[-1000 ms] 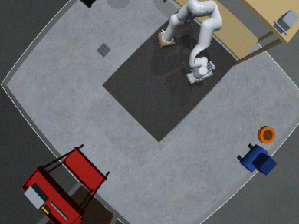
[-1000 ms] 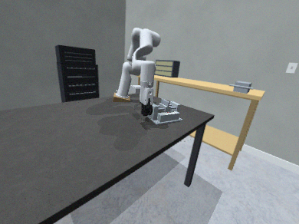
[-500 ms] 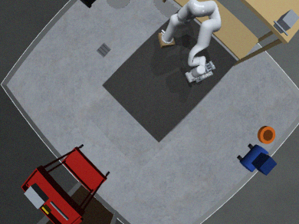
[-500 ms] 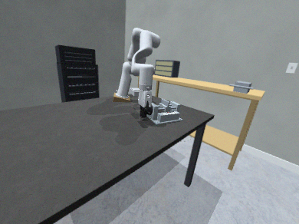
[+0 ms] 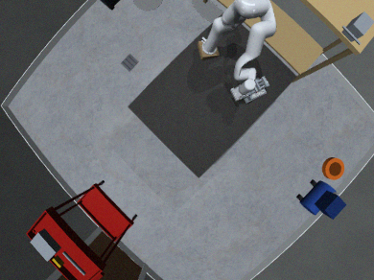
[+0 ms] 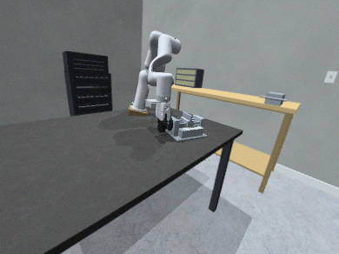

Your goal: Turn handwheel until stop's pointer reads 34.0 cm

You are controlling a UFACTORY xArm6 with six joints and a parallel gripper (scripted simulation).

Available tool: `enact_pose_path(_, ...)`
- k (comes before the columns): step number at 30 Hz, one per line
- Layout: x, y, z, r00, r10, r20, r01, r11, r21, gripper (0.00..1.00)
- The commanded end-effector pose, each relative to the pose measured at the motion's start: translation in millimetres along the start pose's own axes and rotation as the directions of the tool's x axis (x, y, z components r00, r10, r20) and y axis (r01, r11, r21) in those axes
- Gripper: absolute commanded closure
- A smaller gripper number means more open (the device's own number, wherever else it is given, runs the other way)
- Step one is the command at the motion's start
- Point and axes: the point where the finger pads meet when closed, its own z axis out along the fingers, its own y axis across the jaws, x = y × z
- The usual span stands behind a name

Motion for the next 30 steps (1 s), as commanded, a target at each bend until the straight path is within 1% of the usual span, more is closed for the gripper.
enact_pose_path(1, 0, 5, -4, 1.000, 0.000, 0.000, 0.000, 1.000, 0.004, 0.94)
enact_pose_path(13, 0, 19, -20, 1.000, 0.000, 0.000, 0.000, 1.000, 0.004, 0.94)
enact_pose_path(15, 0, 19, -20, 1.000, 0.000, 0.000, 0.000, 1.000, 0.004, 0.94)
enact_pose_path(19, 0, 21, -28, 1.000, 0.000, 0.000, 0.000, 1.000, 0.004, 0.94)
enact_pose_path(30, 0, 10, -51, 1.000, 0.000, 0.000, 0.000, 1.000, 0.004, 0.94)
